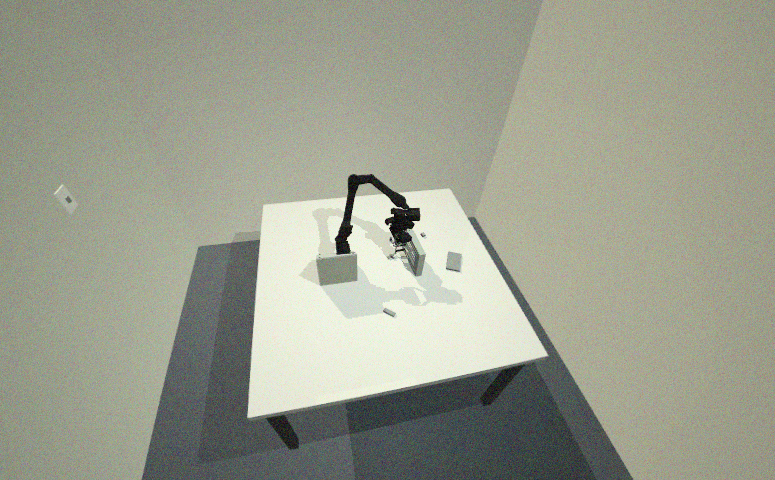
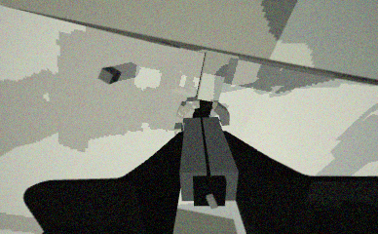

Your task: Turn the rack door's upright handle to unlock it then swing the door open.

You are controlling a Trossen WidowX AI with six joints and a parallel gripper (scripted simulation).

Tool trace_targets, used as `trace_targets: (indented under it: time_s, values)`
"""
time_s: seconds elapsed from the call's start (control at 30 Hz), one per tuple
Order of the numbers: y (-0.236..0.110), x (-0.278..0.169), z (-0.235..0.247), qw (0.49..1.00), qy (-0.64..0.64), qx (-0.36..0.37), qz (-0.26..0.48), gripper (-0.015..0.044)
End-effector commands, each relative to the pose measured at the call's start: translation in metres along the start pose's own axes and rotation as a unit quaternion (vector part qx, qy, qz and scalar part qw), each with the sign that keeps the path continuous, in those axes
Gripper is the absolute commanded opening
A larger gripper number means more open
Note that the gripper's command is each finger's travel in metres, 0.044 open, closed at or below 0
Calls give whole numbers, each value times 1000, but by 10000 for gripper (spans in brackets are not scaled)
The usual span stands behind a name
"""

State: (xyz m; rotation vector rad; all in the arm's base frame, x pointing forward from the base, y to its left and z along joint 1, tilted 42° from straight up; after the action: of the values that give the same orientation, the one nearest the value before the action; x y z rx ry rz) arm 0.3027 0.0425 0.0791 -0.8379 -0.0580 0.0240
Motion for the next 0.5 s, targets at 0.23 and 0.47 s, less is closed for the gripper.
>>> trace_targets:
  time_s: [0.23,0.47]
  values:
    - [1,0,0,963,-270,0,0,28]
    - [1,0,0,902,-431,0,0,28]
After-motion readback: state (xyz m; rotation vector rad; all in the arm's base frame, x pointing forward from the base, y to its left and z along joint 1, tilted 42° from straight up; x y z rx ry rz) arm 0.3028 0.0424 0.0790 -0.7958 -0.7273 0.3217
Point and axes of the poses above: the point midway between the two fingers, 35 mm back from their tips, its own y axis out along the fingers, its own z axis across the jaws, x = y × z, the point moved 3 cm from there along -y, back along the fingers, and after that the axes turned 15 degrees about y, right-handed, at the moved point
